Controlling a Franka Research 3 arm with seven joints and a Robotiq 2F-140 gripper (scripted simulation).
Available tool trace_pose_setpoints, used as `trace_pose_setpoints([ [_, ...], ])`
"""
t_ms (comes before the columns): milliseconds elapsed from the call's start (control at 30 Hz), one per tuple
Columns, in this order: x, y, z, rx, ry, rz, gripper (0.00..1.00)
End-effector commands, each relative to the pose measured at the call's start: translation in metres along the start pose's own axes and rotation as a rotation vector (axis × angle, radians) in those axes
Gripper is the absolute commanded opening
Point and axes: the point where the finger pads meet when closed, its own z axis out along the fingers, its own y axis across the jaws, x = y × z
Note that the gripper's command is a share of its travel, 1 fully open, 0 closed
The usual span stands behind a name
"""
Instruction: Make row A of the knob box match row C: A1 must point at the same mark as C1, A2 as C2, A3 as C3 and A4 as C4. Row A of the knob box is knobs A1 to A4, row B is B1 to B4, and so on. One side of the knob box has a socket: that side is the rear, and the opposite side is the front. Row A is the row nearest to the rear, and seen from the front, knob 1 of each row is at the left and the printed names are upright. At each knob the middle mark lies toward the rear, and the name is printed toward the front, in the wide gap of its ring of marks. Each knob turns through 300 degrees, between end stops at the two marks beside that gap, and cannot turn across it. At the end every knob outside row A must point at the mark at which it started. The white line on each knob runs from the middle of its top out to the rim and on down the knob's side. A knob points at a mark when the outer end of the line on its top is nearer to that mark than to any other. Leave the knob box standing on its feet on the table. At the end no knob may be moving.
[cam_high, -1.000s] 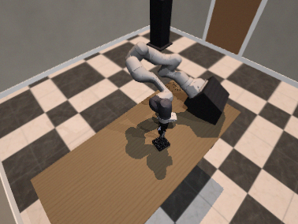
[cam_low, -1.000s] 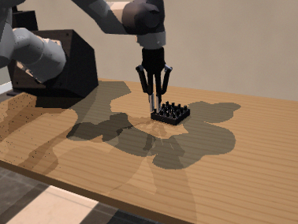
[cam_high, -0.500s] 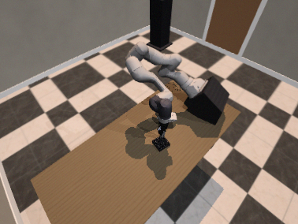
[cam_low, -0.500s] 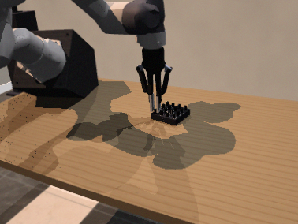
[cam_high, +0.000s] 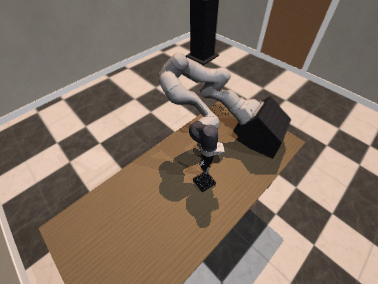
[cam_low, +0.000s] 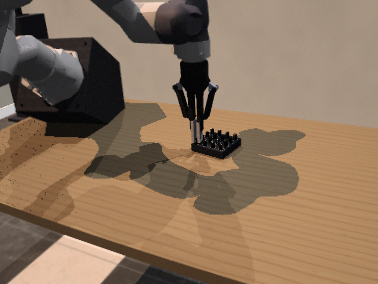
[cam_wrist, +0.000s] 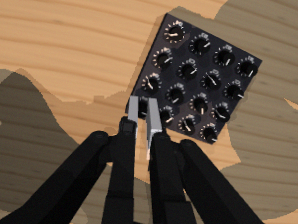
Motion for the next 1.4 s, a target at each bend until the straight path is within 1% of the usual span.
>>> trace_pose_setpoints([
  [0,-0.0002,0.0017,0.0011,-0.002,0.000,0.005,0.05],
  [1033,-0.0002,0.0017,0.0011,-0.002,0.000,0.004,0.05],
  [1367,-0.0002,0.0017,0.0011,-0.002,0.000,-0.039,0.05],
])
